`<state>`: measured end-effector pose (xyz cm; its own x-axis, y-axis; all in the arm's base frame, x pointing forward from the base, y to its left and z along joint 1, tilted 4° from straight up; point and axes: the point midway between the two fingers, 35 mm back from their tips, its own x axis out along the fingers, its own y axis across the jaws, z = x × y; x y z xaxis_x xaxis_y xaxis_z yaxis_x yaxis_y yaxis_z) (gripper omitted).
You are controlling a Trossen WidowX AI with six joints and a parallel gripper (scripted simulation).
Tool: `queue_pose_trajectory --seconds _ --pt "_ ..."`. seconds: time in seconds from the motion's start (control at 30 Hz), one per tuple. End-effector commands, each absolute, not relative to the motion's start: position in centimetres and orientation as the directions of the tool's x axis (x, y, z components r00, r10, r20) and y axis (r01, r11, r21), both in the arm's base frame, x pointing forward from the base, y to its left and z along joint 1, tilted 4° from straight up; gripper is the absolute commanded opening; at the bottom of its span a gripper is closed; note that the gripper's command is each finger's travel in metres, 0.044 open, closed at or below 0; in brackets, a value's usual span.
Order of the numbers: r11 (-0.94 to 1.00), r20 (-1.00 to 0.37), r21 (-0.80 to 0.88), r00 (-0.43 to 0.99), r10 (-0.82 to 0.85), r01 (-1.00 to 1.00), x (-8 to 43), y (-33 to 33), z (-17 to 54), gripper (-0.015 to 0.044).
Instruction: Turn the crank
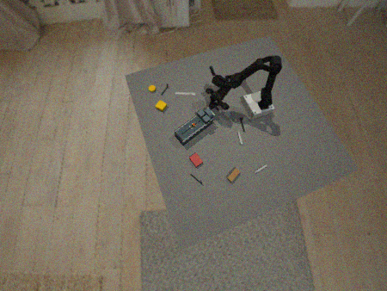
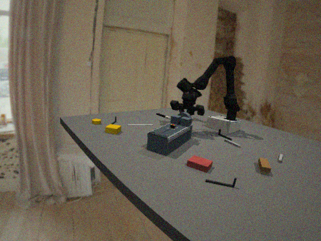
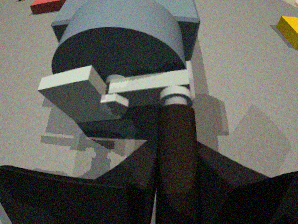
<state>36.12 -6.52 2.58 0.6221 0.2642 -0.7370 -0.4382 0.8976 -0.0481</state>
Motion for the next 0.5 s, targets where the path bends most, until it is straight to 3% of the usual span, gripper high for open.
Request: queue_pose_trajectory --seconds 0.0,0.47 --pt "0.898 -0.742 -0.051 0.618 0.258 -0.436 36.19 -6.71 1.92 0.0000" --pt "0.898 -0.742 -0.051 0.618 0.258 -0.436 36.14 -6.70 1.12 0.0000"
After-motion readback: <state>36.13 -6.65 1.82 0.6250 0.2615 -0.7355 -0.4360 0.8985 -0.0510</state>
